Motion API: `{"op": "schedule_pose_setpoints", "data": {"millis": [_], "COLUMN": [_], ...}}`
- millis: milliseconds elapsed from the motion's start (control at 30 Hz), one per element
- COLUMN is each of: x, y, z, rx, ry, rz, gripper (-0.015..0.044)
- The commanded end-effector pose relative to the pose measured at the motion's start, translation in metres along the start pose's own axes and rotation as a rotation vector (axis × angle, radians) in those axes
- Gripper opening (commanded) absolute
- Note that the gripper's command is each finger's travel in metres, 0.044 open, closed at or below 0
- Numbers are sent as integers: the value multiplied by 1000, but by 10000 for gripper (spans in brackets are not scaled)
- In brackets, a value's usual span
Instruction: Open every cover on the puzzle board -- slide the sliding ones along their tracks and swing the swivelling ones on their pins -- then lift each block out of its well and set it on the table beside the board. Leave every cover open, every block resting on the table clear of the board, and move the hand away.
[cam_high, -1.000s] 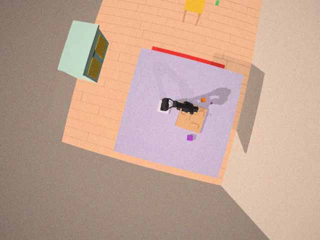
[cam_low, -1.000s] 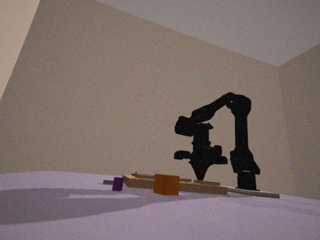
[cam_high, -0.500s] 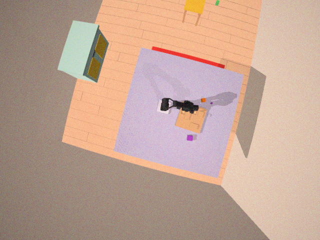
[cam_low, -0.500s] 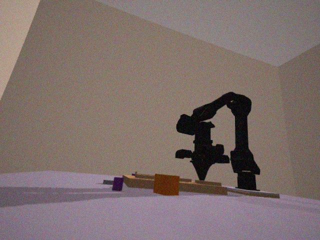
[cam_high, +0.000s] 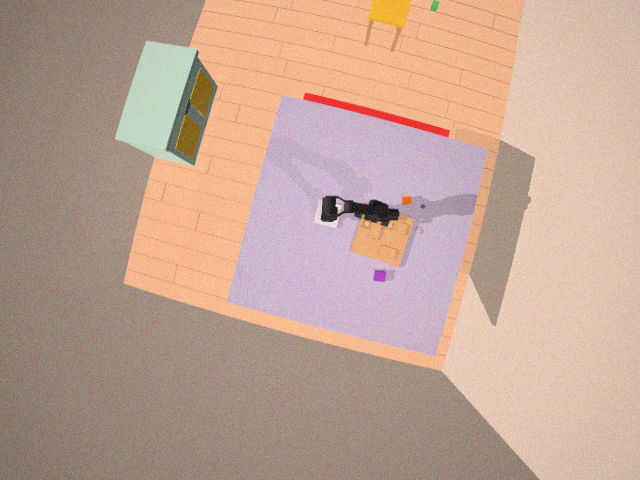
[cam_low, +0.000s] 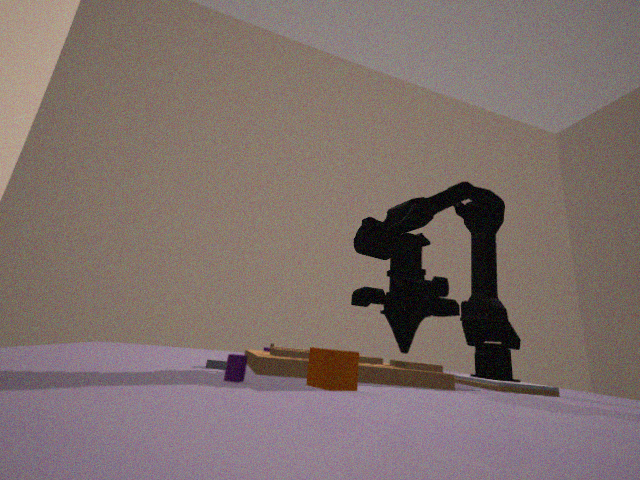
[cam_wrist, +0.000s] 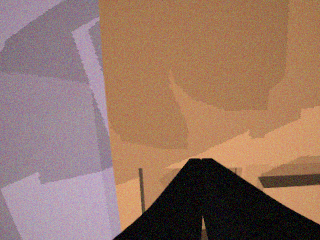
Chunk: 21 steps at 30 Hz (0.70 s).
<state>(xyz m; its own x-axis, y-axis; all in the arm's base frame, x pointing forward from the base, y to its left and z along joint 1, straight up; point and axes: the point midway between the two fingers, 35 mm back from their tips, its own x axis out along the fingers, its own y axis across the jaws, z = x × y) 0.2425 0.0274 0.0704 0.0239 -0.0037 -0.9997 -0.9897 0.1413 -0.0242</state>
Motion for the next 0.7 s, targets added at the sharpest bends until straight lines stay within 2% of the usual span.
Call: {"op": "schedule_pose_setpoints", "data": {"millis": [0,667], "x": [-8,-26], "y": [-1,-7], "z": [2,1], "rx": [3,0], "ry": [-7,-1], "rz": [-1,-1], "gripper": [0,0]}}
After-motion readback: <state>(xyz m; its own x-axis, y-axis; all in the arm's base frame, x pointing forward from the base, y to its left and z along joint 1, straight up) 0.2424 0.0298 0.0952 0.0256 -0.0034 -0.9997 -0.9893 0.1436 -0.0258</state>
